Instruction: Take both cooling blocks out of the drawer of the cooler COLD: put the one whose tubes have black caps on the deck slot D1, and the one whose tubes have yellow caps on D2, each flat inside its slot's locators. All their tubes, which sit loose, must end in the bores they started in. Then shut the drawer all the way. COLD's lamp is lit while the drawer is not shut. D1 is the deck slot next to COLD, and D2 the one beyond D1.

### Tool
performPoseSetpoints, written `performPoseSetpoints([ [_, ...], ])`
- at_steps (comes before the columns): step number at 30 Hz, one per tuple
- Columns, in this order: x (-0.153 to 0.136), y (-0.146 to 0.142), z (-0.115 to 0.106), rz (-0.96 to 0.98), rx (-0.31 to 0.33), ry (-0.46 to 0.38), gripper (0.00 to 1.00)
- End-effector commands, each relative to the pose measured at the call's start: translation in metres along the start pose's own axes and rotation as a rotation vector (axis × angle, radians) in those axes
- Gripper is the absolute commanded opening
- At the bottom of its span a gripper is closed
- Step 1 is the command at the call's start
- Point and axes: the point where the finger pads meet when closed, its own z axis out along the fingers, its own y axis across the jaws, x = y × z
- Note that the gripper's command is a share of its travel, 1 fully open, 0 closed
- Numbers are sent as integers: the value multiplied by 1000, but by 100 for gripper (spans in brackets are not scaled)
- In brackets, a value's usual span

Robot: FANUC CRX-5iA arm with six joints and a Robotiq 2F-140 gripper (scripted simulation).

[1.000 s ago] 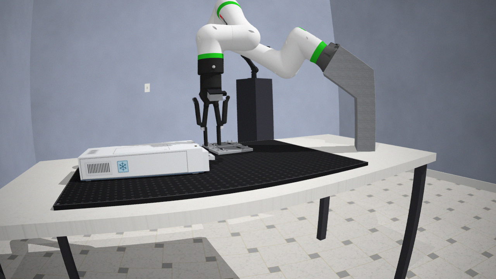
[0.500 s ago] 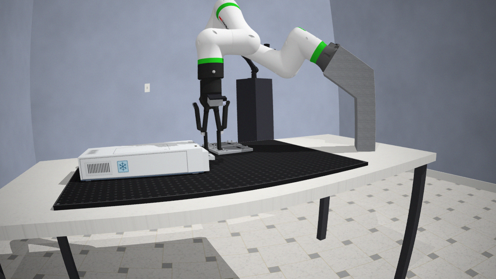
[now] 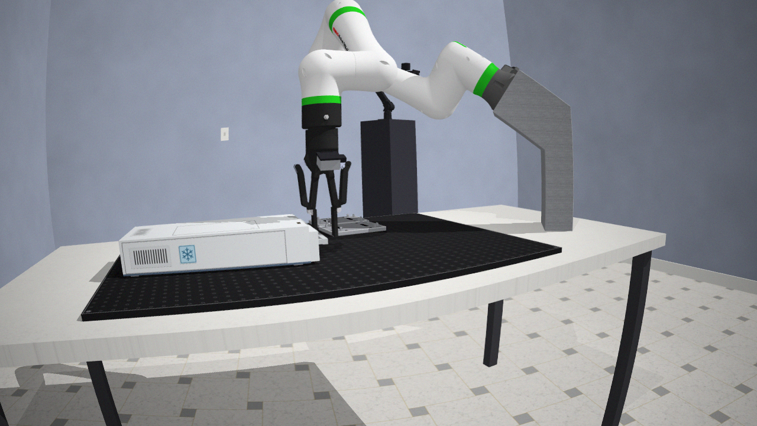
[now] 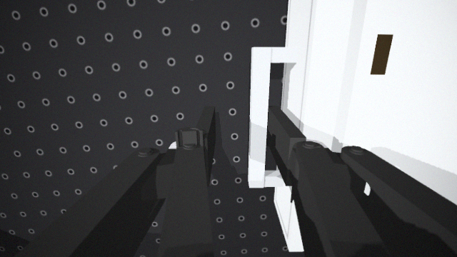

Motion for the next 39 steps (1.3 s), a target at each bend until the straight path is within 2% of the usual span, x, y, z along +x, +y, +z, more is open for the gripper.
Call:
performPoseSetpoints([
  [1,0,1,0,0,-2,1,34],
  [39,0,-2,0,0,-2,1,34],
])
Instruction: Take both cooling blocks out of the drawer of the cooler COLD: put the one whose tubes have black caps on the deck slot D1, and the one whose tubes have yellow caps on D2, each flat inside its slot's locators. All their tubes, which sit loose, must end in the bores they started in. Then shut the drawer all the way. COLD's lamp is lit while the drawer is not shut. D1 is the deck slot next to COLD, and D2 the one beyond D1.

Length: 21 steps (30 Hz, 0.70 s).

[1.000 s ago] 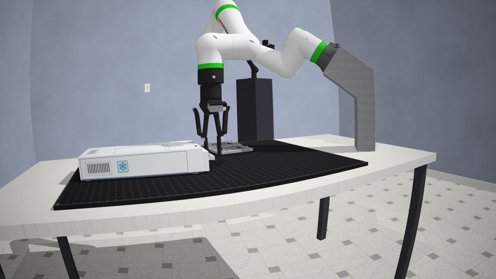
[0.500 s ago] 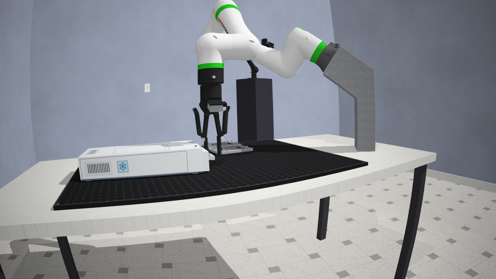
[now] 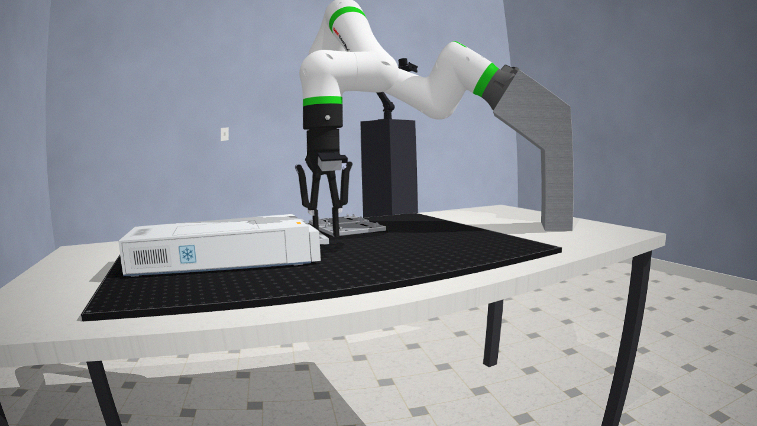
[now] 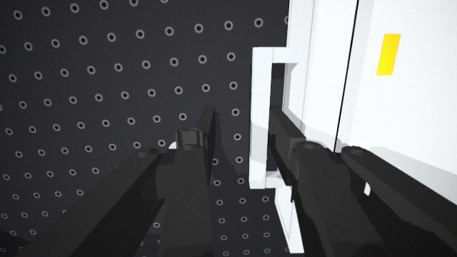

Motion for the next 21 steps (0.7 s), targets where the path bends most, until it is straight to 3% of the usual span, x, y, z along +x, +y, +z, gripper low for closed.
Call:
performPoseSetpoints([
  [1,0,0,-1,0,-2,1,34],
  [21,0,-6,-1,0,-2,1,34],
])
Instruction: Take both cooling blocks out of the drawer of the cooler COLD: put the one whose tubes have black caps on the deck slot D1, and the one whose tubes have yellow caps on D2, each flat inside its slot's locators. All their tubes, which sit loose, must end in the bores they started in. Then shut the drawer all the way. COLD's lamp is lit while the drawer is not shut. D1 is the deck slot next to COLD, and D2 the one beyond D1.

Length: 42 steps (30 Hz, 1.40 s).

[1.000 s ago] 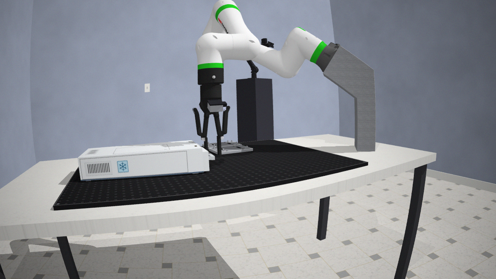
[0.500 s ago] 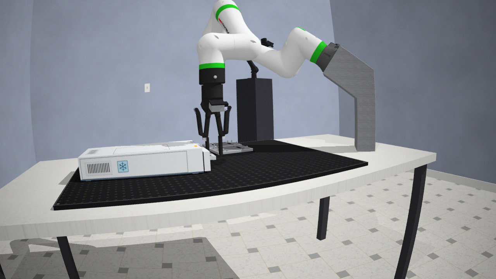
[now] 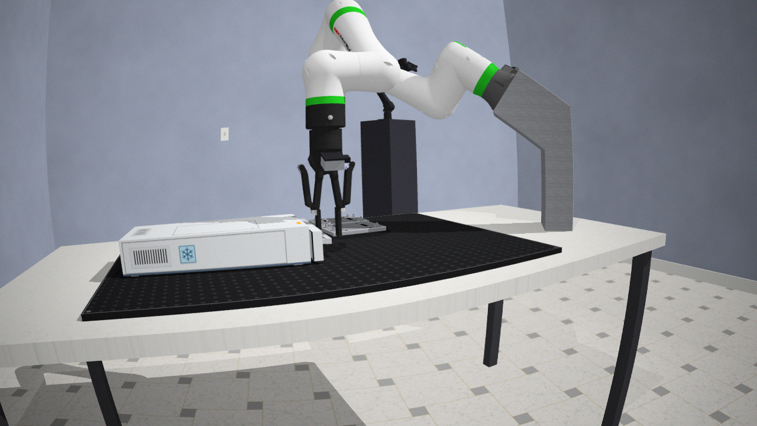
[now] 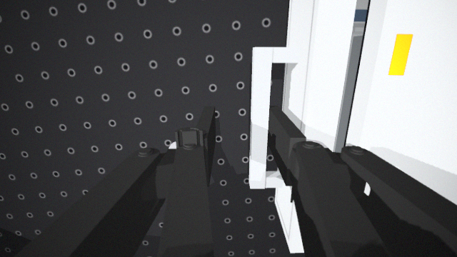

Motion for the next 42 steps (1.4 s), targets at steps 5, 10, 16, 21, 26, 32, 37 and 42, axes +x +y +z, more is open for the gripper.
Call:
performPoseSetpoints([
  [5,0,-1,-1,0,-2,1,34],
  [10,0,-2,-1,0,-2,1,34],
  [16,0,-4,-1,0,-2,1,34],
  [21,0,-5,-1,0,-2,1,34],
  [26,0,-7,-1,0,-2,1,34],
  [32,0,-9,-1,0,-2,1,34],
  [37,0,-10,-1,0,-2,1,34],
  [42,0,-12,-1,0,-2,1,34],
])
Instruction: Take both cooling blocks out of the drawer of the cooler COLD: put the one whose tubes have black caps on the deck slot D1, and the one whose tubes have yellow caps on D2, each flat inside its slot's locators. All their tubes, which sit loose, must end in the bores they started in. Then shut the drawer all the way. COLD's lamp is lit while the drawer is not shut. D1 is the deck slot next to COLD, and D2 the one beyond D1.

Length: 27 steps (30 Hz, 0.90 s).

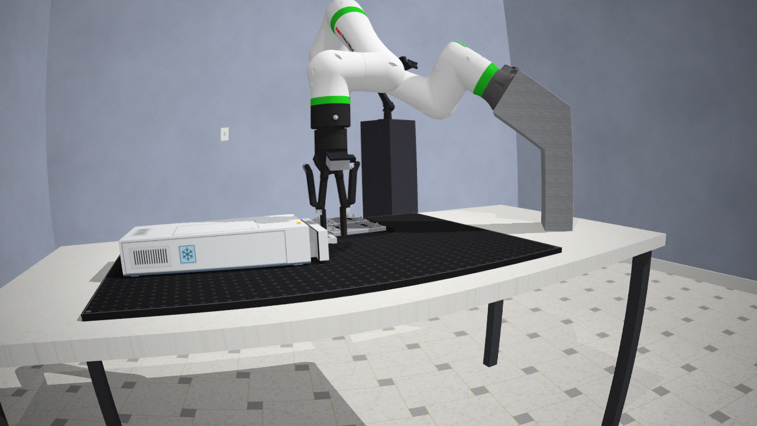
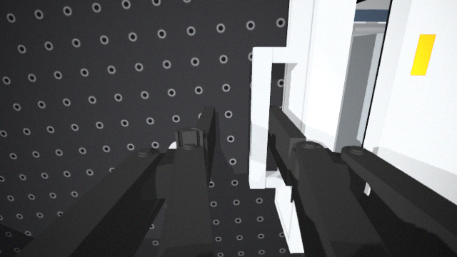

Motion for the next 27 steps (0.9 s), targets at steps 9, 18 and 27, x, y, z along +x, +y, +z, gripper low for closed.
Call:
performPoseSetpoints([
  [9,0,-3,-1,0,-2,1,34],
  [18,0,-5,-1,0,-2,1,34],
  [27,0,-8,-1,0,-1,1,34],
])
